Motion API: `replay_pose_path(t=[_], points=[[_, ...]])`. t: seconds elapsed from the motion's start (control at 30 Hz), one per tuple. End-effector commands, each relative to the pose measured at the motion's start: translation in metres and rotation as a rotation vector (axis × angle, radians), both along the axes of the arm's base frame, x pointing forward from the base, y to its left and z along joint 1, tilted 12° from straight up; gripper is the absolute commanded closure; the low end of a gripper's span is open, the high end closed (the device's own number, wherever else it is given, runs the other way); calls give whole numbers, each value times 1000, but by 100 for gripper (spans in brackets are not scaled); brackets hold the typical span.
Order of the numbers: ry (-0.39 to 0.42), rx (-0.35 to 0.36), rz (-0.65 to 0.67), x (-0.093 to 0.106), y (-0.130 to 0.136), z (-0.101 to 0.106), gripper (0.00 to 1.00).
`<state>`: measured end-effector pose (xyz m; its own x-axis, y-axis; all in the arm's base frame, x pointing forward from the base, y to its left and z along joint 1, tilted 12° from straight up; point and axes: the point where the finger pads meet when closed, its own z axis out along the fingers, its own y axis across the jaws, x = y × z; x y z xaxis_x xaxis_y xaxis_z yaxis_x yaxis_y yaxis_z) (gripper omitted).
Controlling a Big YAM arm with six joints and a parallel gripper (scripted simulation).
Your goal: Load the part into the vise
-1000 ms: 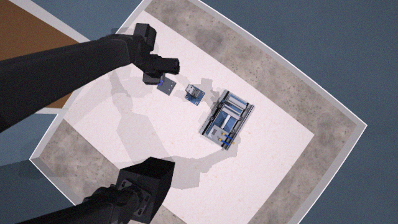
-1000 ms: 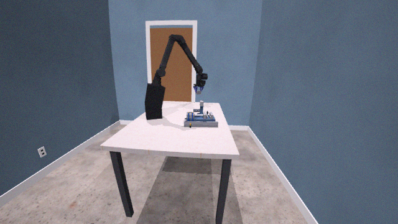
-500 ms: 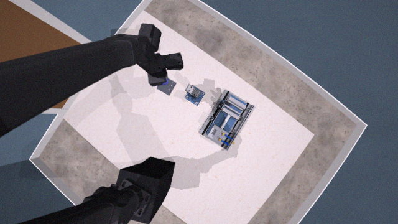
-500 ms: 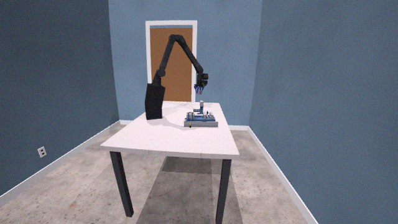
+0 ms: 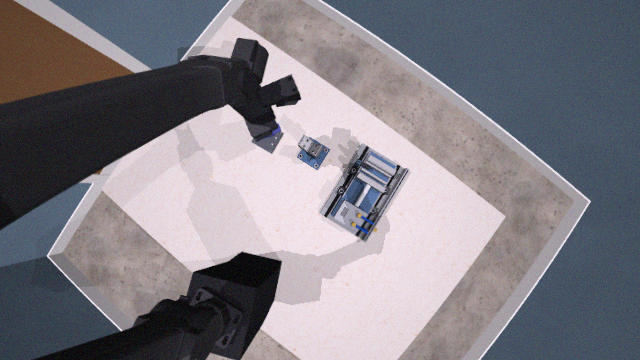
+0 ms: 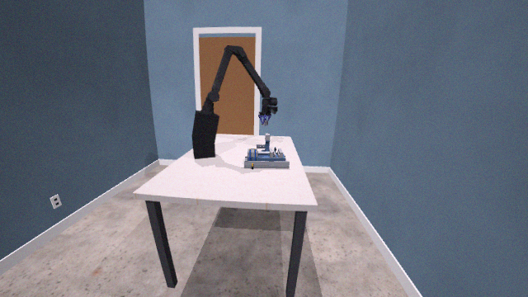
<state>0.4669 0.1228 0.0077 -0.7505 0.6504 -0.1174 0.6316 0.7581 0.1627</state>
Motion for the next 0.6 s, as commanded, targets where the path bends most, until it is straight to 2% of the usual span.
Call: replay_pose_path(t=[0.0,0.4,0.57], points=[[-36,-9,101,8,-5,10,100],[-51,-64,350,10,-19,10,100],[-48,-78,415,9,-24,7,100]])
